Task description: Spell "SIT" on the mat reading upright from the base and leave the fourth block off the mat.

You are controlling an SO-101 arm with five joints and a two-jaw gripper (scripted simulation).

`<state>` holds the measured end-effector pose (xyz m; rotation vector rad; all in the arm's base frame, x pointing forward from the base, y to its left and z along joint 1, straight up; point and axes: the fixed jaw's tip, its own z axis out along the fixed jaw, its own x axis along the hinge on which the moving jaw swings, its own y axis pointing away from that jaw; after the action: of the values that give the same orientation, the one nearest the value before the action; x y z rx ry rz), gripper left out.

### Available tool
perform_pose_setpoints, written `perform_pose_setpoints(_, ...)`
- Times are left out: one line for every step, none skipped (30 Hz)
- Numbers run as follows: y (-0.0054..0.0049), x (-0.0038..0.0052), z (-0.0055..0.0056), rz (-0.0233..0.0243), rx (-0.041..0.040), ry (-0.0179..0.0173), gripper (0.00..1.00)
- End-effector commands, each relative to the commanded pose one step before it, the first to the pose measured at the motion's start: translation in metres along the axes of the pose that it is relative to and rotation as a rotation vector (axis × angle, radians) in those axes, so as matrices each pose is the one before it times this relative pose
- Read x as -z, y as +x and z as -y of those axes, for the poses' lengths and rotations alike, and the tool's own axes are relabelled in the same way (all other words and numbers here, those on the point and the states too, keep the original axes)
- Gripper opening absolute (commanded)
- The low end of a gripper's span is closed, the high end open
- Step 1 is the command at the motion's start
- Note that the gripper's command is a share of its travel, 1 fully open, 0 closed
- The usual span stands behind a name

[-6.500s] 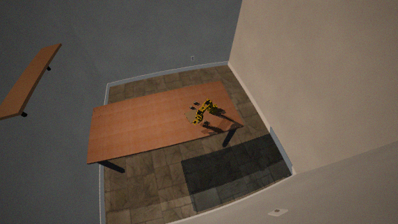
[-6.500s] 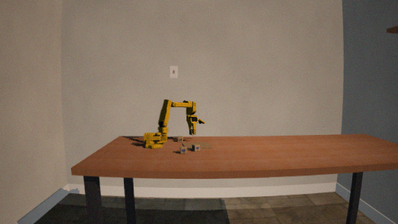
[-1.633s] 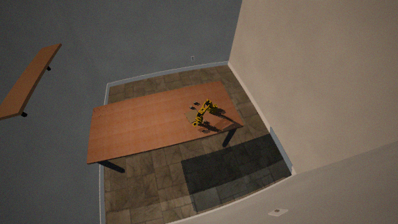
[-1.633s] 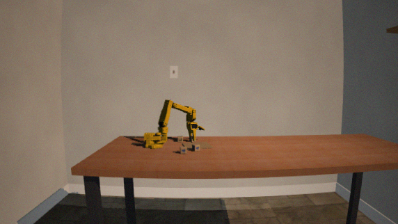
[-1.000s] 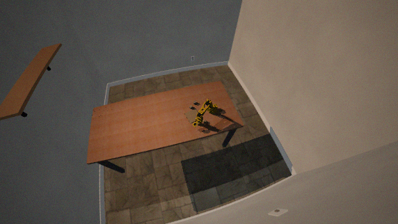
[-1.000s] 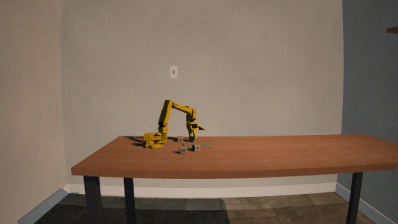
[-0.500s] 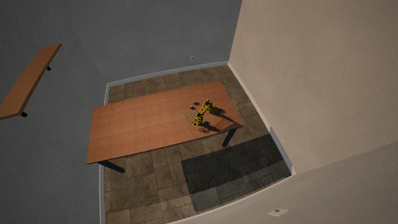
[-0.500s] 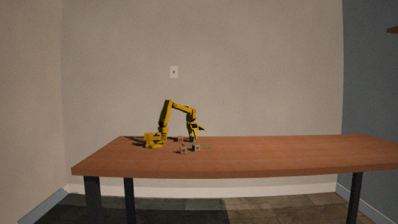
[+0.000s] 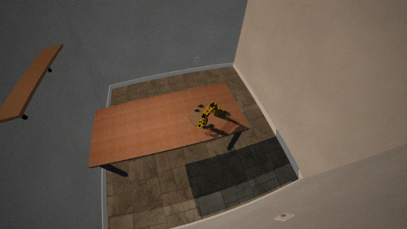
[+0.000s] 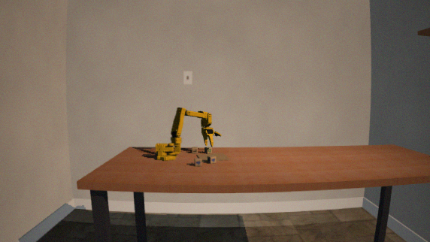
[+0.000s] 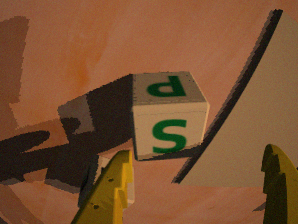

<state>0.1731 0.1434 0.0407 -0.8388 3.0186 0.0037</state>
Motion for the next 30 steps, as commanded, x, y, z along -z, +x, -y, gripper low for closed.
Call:
perform_pose_setpoints(-0.00946, 0.026008, -0.0021, 0.07766, -0.00052, -0.01049, 0.36)
perform_pose_setpoints(0.00015, 0.003587, 0.00002, 0.0009, -0.00002, -0.00011, 0.36)
perform_pose_setpoints(0.00022, 0.003393, 0.00003, 0.00085, -0.00002, -0.0001, 0.36)
perform_pose_setpoints(0.00026, 0.003142, 0.00003, 0.00079, -0.00002, -0.0001, 0.36)
perform_pose_setpoints(0.00029, 0.002841, 0.00004, 0.00071, -0.00001, -0.00009, 0.36)
perform_pose_setpoints(0.0003, 0.0025, 0.00004, 0.00063, -0.00001, -0.00008, 0.36)
perform_pose_setpoints(0.00028, 0.00213, 0.00003, 0.00054, -0.00001, -0.00006, 0.36)
perform_pose_setpoints(0.00025, 0.001744, 0.00003, 0.00044, -0.00001, -0.00005, 0.36)
perform_pose_setpoints(0.00021, 0.001356, 0.00003, 0.00034, -0.00001, -0.00004, 0.36)
perform_pose_setpoints(0.00016, 0.000984, 0.00002, 0.00025, -0.00001, -0.00003, 0.36)
perform_pose_setpoints(0.00011, 0.000644, 0.00001, 0.00016, 0.0, -0.00002, 0.36)
perform_pose_setpoints(0.00006, 0.000355, 0.00001, 0.00009, 0.0, -0.00001, 0.36)
perform_pose_setpoints(0.00002, 0.00014, 0.0, 0.00004, 0.0, 0.0, 0.36)
perform_pose_setpoints(0.0, 0.000021, 0.0, 0.00001, 0.0, 0.0, 0.36)
perform_pose_setpoints(0.0, 0.0, 0.0, 0.0, 0.0, 0.0, 0.36)
perform_pose_setpoints(0.0, 0.0, 0.0, 0.0, 0.0, 0.0, 0.36)
perform_pose_setpoints(0.0, 0.0, 0.0, 0.0, 0.0, 0.0, 0.36)
perform_pose_setpoints(0.0, 0.0, 0.0, 0.0, 0.0, 0.0, 0.36)
perform_pose_setpoints(0.0, 0.0, 0.0, 0.0, 0.0, 0.0, 0.36)
perform_pose_setpoints(0.0, 0.0, 0.0, 0.0, 0.0, 0.0, 0.36)
perform_pose_setpoints(0.0, 0.0, 0.0, 0.0, 0.0, 0.0, 0.36)
perform_pose_setpoints(0.0, 0.0, 0.0, 0.0, 0.0, 0.0, 0.36)
perform_pose_setpoints(0.0, 0.0, 0.0, 0.0, 0.0, 0.0, 0.36)
perform_pose_setpoints(0.0, 0.0, 0.0, 0.0, 0.0, 0.0, 0.36)
perform_pose_setpoints(0.0, 0.0, 0.0, 0.0, 0.0, 0.0, 0.36)
perform_pose_setpoints(0.0, 0.0, 0.0, 0.0, 0.0, 0.0, 0.36)
perform_pose_setpoints(0.0, 0.0, 0.0, 0.0, 0.0, 0.0, 0.36)
perform_pose_setpoints(0.0, 0.0, 0.0, 0.0, 0.0, 0.0, 0.36)
perform_pose_setpoints(0.0, 0.0, 0.0, 0.0, 0.0, 0.0, 0.36)
perform_pose_setpoints(0.0, 0.0, 0.0, 0.0, 0.0, 0.0, 0.36)
